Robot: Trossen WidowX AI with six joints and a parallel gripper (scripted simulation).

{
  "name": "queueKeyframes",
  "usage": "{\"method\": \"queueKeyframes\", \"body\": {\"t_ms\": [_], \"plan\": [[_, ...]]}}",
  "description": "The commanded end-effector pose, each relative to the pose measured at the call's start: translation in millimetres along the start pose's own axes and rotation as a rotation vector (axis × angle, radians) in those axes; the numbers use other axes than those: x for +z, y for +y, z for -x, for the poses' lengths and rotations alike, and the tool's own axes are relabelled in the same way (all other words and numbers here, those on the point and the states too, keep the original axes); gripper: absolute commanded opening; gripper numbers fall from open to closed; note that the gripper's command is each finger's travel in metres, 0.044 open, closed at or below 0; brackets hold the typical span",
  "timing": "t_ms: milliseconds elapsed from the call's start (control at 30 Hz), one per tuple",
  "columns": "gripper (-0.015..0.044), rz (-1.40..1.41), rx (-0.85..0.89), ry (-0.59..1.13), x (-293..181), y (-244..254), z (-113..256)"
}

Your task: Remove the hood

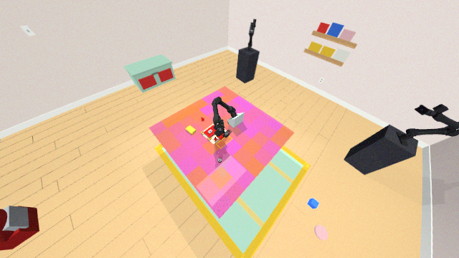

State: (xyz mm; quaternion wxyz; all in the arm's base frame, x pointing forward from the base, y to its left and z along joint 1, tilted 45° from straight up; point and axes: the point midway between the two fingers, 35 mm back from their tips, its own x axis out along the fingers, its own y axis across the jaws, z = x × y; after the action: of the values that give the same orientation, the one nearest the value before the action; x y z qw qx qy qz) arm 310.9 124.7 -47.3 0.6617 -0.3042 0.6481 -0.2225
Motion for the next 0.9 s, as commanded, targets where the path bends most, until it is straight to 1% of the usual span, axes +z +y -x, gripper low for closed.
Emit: {"method": "queueKeyframes", "body": {"t_ms": [0, 133, 867], "plan": [[0.0000, -0.009, -0.003, 0.006, -8, 23, -3], [0.0000, -0.011, -0.007, 0.006, -15, 35, -3], [0.0000, -0.011, -0.007, 0.006, -14, 35, -15]]}}
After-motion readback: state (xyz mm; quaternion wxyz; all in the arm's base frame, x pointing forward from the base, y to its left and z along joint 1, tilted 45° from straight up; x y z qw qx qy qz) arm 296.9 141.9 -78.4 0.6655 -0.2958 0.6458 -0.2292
